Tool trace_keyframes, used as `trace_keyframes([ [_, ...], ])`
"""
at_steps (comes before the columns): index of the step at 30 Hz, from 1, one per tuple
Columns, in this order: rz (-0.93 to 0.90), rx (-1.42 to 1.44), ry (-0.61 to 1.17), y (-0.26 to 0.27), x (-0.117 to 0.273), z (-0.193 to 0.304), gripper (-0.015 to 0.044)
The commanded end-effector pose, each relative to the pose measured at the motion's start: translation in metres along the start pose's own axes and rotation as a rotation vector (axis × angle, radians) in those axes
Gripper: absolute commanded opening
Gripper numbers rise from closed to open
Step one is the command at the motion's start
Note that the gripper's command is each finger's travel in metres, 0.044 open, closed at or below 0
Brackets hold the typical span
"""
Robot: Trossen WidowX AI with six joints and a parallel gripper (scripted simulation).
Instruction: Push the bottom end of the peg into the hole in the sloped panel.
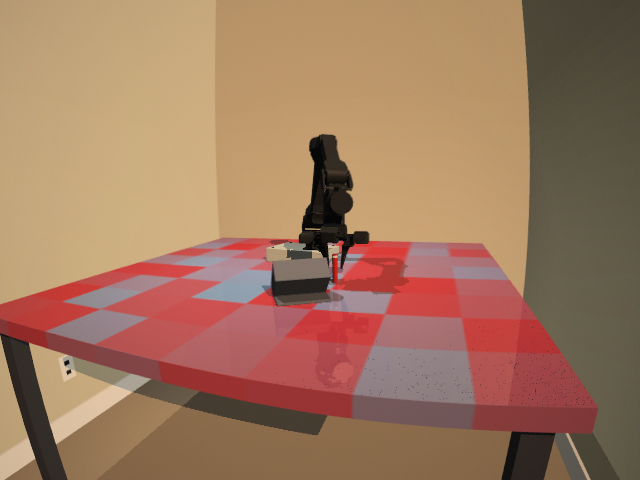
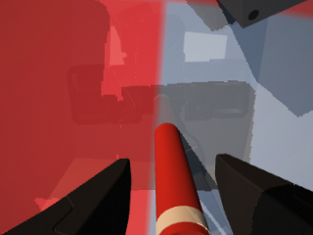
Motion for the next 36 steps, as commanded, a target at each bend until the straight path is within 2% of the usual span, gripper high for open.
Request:
trace_keyframes([
  [1,-0.001,0.000,-0.001,0.000,0.000,0.000,0.0072],
  [2,-0.001,0.000,-0.001,0.000,0.000,0.000,0.0046],
  [9,-0.001,0.000,-0.001,0.000,0.000,0.000,0.0000],
  [15,-0.001,-0.001,0.000,0.000,0.010,-0.001,0.0000],
  [31,-0.003,-0.004,0.008,-0.002,0.077,0.001,0.0000],
  [36,-0.005,-0.008,0.006,-0.004,0.080,0.002,0.0000],
])
Point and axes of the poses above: the point midway between the two fingers, 35 mm back from their tips, its own x axis back along the fingers, its own y axis across the jaws, z = x × y, the point moved 1 cm from there along x, back along the fingers, and after that the axes turned 6 degrees about x, right-handed, at the moved point
